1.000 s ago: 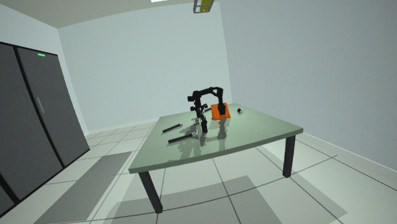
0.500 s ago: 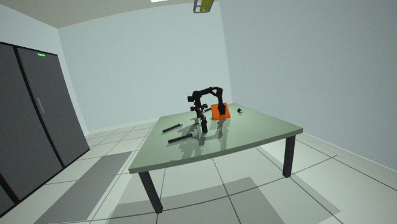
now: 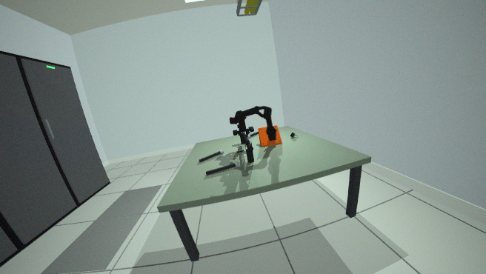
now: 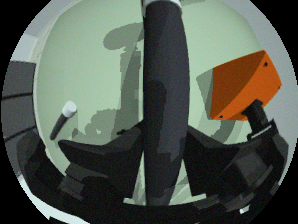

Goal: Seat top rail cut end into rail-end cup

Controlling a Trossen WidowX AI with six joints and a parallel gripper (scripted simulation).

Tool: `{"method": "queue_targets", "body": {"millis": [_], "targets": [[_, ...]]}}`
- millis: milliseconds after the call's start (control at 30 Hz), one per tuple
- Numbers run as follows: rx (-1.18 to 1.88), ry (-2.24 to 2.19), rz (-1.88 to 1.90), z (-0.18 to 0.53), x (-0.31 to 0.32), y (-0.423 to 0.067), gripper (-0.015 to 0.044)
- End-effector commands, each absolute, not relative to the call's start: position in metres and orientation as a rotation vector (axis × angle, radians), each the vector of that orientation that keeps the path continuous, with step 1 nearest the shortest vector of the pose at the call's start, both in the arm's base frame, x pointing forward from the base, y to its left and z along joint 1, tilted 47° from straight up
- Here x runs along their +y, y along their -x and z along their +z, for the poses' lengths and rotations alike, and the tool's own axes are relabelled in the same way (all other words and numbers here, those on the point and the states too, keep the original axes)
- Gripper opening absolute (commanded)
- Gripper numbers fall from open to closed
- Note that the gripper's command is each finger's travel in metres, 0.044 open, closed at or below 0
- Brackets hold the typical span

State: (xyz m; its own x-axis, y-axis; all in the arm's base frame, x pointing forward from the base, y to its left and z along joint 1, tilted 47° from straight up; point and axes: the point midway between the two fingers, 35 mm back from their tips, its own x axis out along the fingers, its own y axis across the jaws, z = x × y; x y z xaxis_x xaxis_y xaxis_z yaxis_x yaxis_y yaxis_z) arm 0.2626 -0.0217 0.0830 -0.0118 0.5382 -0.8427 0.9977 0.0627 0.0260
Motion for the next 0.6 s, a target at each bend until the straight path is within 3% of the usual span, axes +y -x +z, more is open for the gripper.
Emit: {"method": "queue_targets", "body": {"millis": [0,567], "targets": [[1.618,-1.56,-0.83,0.0819,-0.0294,-0.2647,0.0],[1.618,-1.56,-0.83,0.0731,-0.0386,-0.267,0.0]]}}
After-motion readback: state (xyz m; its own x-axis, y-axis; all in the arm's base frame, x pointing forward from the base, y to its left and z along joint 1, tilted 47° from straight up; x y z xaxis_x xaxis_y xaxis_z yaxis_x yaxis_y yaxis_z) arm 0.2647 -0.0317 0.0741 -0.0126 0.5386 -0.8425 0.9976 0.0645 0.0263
